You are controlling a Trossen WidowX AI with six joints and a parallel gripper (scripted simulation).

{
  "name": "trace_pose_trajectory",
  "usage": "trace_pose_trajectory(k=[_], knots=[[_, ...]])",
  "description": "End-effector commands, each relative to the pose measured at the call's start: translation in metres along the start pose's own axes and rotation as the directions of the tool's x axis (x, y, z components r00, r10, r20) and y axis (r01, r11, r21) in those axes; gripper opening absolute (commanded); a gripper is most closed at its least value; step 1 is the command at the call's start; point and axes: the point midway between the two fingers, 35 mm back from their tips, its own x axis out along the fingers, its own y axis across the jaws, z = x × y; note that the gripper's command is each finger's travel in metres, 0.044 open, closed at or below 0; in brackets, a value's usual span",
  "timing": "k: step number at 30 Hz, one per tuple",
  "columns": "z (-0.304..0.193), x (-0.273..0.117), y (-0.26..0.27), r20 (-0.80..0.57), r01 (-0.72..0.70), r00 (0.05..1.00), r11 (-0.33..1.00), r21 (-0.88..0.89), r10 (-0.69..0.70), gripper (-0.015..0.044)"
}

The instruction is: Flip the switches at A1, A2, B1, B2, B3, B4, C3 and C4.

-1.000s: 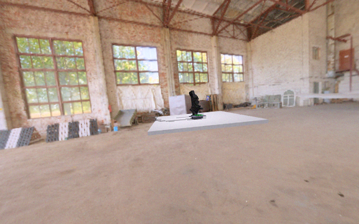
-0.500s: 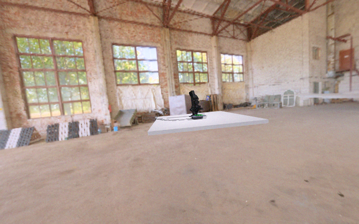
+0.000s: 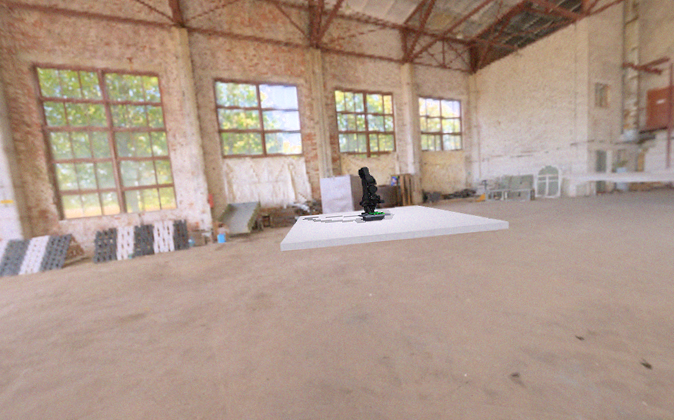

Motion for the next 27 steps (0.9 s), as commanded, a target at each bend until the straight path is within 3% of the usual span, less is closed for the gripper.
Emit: trace_pose_trajectory(k=[1,4,10,24,27], knots=[[-0.001,0.002,0.0,-0.003,0.001,1.0,1.0,-0.005,-0.001,0.0],[0.0,-0.002,0.0,0.0,0.0,1.0,1.0,0.0,0.0,0.0],[-0.003,-0.064,0.0,0.022,0.001,1.0,1.0,-0.005,-0.001,0.0],[-0.043,-0.063,0.023,0.02,-0.001,1.0,1.0,-0.005,0.001,0.0],[-0.042,-0.039,0.023,0.002,-0.001,1.0,1.0,-0.005,0.001,0.0]])
